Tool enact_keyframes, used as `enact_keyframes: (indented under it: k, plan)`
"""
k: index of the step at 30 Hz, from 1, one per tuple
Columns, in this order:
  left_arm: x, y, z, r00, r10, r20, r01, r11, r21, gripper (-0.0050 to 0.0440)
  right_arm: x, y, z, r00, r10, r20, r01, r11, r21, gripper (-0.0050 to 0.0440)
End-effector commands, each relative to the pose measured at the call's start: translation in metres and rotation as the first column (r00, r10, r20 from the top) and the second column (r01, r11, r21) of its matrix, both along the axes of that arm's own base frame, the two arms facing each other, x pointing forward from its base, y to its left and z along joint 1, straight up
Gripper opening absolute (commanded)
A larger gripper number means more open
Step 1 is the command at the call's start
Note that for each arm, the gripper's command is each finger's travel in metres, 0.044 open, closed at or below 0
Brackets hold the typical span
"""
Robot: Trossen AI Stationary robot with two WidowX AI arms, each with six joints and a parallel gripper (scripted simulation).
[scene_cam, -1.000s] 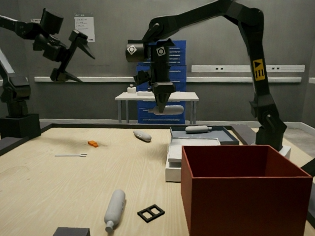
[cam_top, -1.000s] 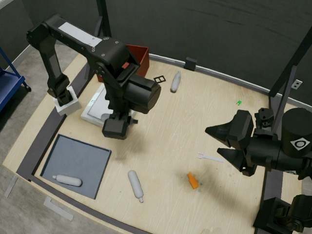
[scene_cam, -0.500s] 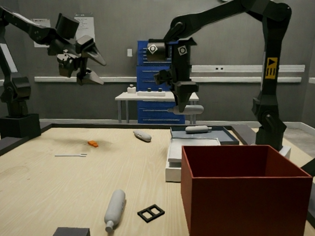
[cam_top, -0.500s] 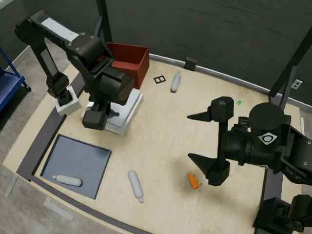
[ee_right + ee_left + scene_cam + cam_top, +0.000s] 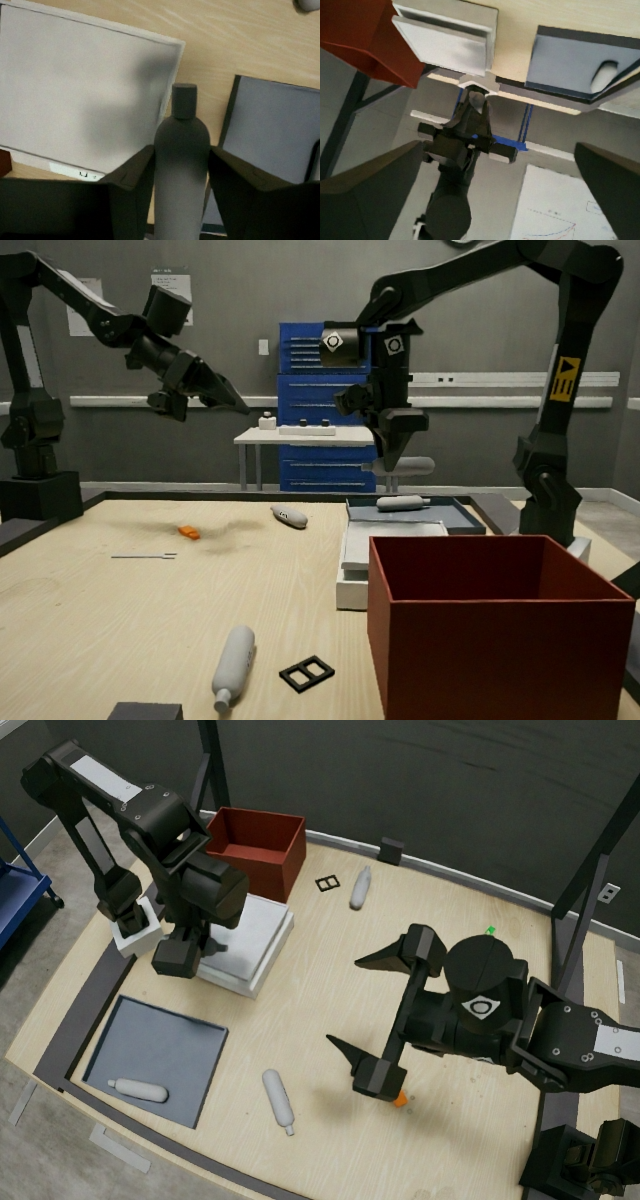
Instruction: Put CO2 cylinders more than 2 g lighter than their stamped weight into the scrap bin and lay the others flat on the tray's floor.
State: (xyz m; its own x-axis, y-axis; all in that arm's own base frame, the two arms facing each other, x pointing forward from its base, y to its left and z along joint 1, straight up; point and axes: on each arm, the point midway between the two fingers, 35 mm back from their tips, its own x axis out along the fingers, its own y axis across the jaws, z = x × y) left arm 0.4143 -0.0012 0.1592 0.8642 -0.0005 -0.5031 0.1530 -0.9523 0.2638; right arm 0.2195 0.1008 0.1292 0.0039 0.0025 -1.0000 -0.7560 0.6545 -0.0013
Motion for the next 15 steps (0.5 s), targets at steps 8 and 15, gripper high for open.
enact_keyframes:
  k: [8, 15]
  plan:
    - [0.022, 0.007, -0.003, 0.991, -0.131, 0.018, 0.124, 0.965, 0.230, 0.0440, -0.002, 0.000, 0.006, 0.932, 0.337, 0.135, -0.335, 0.942, -0.037, -0.0050]
    - [0.024, 0.007, -0.011, 0.988, -0.153, 0.002, 0.148, 0.955, 0.256, 0.0440, -0.002, 0.000, 0.004, 0.721, 0.657, 0.220, -0.648, 0.752, -0.118, -0.0050]
